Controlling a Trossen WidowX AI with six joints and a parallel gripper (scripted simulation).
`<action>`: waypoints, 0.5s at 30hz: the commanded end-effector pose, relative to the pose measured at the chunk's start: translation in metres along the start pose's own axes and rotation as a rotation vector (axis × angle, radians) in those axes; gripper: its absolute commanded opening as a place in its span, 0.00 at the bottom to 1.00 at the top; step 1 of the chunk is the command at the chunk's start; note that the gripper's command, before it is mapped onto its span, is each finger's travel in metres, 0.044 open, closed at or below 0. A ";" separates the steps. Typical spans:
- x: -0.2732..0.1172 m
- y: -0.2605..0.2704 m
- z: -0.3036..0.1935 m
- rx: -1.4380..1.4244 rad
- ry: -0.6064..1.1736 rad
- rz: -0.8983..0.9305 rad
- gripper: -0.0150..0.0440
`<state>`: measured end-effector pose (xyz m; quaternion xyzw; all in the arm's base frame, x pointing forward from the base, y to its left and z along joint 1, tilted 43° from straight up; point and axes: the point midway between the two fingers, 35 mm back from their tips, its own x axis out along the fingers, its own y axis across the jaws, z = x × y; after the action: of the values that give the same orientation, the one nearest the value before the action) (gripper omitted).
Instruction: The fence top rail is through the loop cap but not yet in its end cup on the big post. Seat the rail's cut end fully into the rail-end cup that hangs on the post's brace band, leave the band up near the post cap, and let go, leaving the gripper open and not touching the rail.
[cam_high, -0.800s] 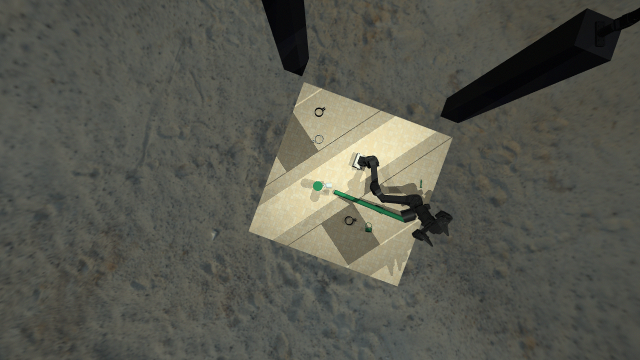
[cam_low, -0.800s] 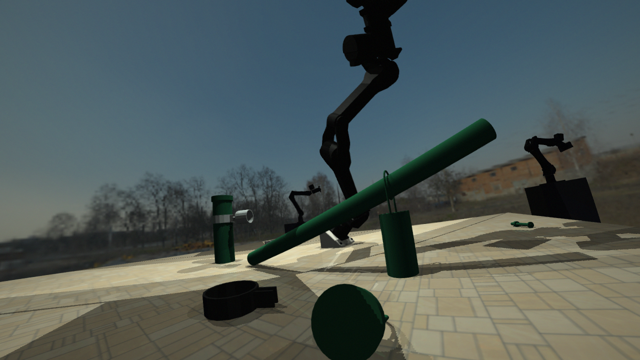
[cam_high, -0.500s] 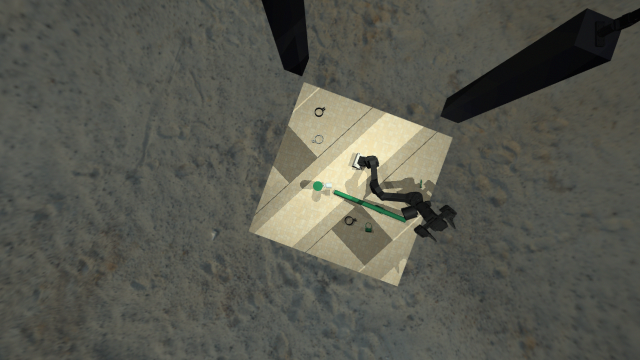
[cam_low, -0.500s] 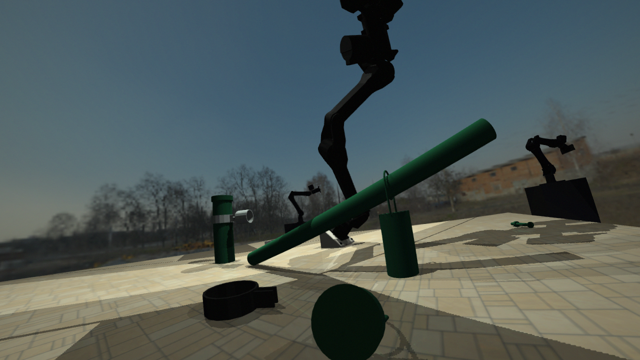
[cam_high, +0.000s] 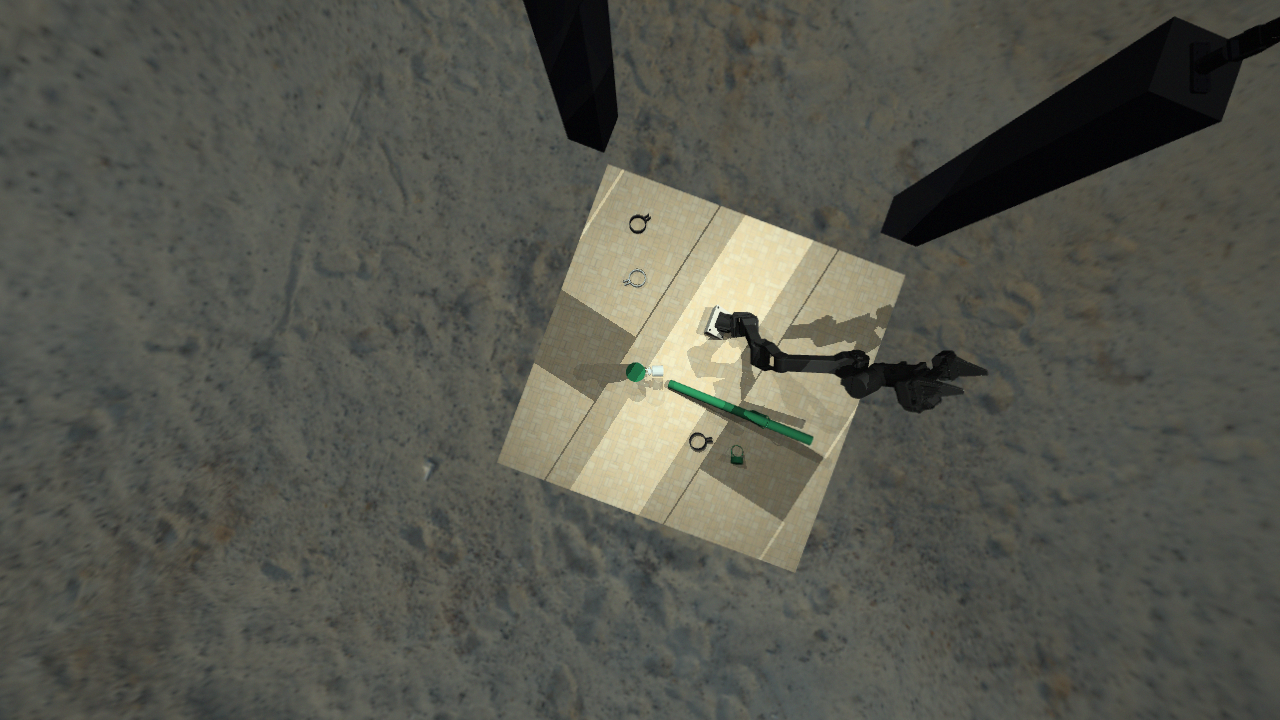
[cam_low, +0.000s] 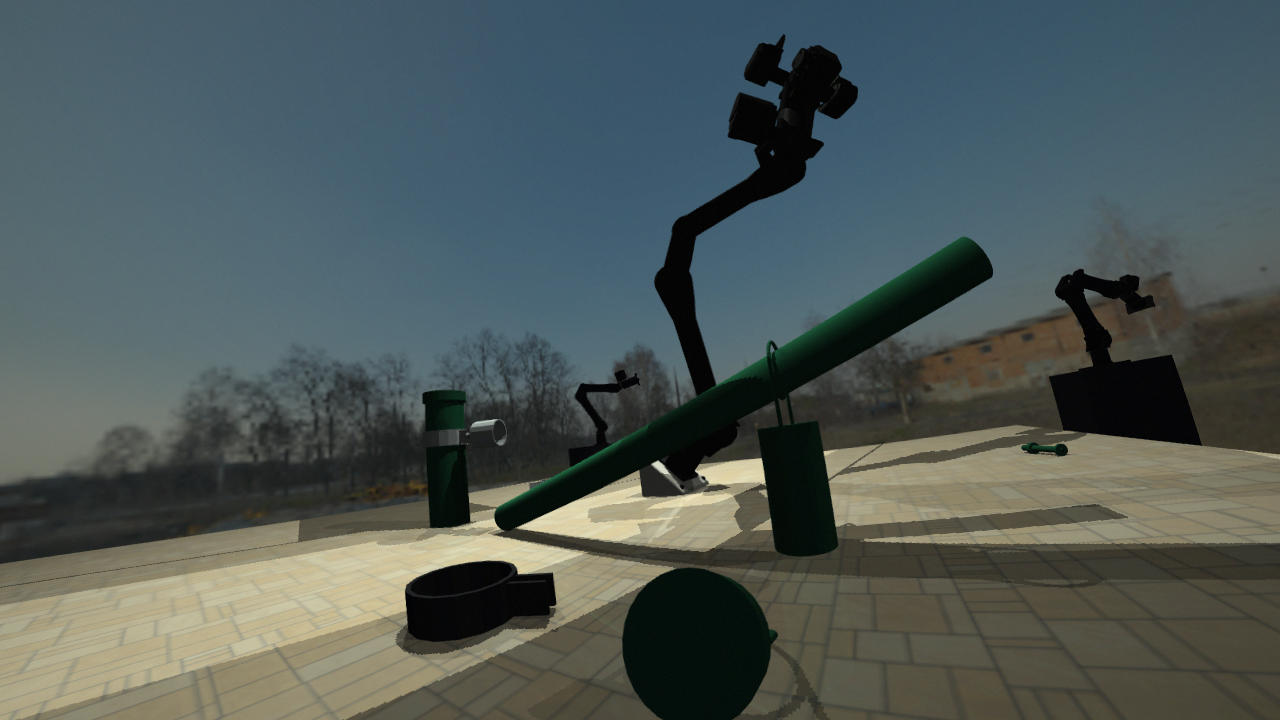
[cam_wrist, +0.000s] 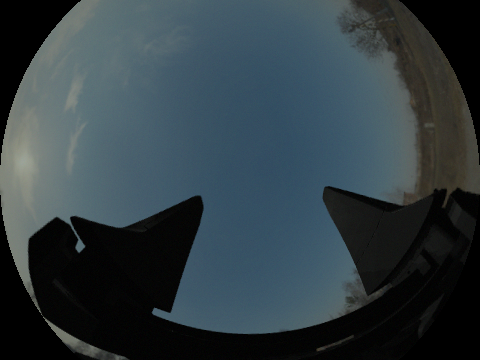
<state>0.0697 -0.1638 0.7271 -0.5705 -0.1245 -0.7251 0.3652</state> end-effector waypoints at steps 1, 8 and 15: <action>-0.003 -0.068 -0.013 -0.199 0.035 -0.192 1.00; -0.024 -0.157 -0.008 -0.500 0.089 -0.475 1.00; -0.067 -0.232 0.031 -0.802 0.132 -0.775 1.00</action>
<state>-0.0507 -0.0145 0.7384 -0.5553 -0.0275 -0.8292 -0.0577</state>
